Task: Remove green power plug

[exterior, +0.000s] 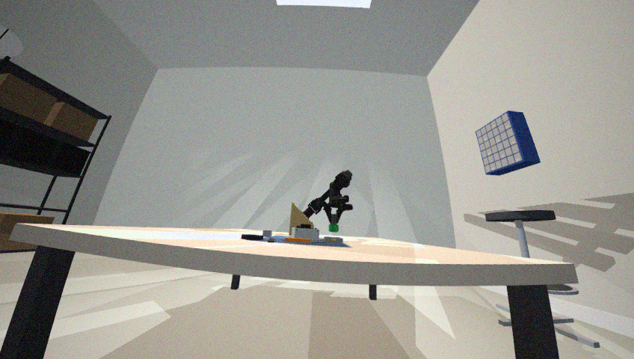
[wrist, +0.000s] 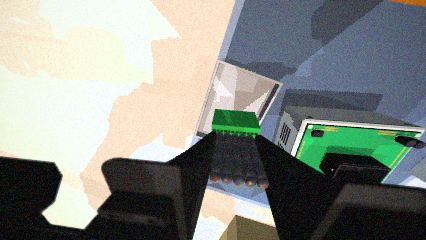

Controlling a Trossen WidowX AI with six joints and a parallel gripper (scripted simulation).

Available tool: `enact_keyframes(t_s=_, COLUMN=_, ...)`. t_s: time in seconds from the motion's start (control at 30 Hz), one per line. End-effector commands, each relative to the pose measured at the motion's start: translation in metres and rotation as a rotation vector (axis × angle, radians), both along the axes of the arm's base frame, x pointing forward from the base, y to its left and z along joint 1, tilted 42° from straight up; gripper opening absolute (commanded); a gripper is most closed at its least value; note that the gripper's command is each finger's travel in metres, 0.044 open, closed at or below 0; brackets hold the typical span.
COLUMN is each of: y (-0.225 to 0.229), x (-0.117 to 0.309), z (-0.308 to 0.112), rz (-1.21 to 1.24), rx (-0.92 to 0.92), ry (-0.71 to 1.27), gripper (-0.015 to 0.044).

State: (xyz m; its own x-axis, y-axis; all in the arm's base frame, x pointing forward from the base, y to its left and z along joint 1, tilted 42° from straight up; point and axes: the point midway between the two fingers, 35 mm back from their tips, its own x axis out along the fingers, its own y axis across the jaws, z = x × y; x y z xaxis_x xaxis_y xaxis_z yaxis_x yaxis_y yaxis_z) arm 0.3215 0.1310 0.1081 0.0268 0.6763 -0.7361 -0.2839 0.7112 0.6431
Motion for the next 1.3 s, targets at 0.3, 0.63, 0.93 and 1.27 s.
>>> enact_keyframes(t_s=0.3, y=0.014, x=-0.001, z=-0.019, rz=-0.003, rx=-0.003, ry=0.011, gripper=0.0)
enact_keyframes(t_s=0.63, y=0.025, x=-0.001, z=-0.03, rz=-0.003, rx=-0.001, ry=0.011, gripper=0.0)
enact_keyframes(t_s=0.93, y=0.032, x=-0.002, z=-0.037, rz=-0.003, rx=0.0, ry=0.011, gripper=0.0)
enact_keyframes(t_s=1.27, y=0.032, x=-0.002, z=-0.037, rz=-0.003, rx=0.0, ry=0.011, gripper=0.0)
